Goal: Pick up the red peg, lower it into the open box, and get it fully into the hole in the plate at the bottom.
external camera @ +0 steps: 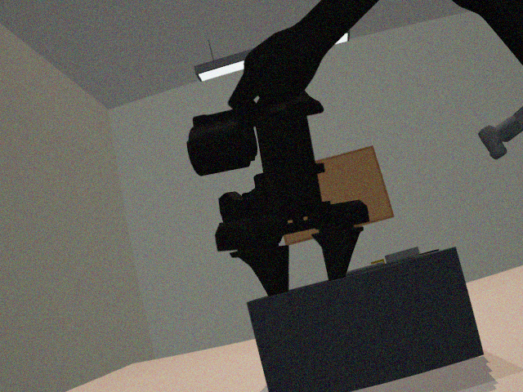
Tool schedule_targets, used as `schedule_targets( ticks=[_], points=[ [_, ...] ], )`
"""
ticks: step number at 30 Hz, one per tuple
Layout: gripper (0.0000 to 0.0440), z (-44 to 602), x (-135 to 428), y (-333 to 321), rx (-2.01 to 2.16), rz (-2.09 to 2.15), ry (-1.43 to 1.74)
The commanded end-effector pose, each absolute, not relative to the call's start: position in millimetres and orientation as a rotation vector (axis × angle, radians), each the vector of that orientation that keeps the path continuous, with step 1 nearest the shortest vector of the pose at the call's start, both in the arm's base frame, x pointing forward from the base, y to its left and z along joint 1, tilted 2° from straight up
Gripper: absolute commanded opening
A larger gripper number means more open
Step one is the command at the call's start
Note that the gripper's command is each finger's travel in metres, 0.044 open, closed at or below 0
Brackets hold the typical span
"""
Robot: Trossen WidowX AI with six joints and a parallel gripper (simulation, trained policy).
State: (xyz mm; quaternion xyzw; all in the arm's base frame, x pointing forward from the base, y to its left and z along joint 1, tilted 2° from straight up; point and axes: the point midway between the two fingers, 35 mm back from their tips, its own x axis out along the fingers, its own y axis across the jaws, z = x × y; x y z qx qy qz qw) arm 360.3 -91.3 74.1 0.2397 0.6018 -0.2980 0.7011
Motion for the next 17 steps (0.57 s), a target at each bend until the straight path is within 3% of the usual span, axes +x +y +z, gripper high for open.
schedule_targets(
  ticks=[1, 17],
  points=[
    [0.0440, 85, 385, -85, 0.565, -0.596, 1.308],
    [0.0440, 108, 418, -74, 0.593, -0.509, 1.257]
  ],
)
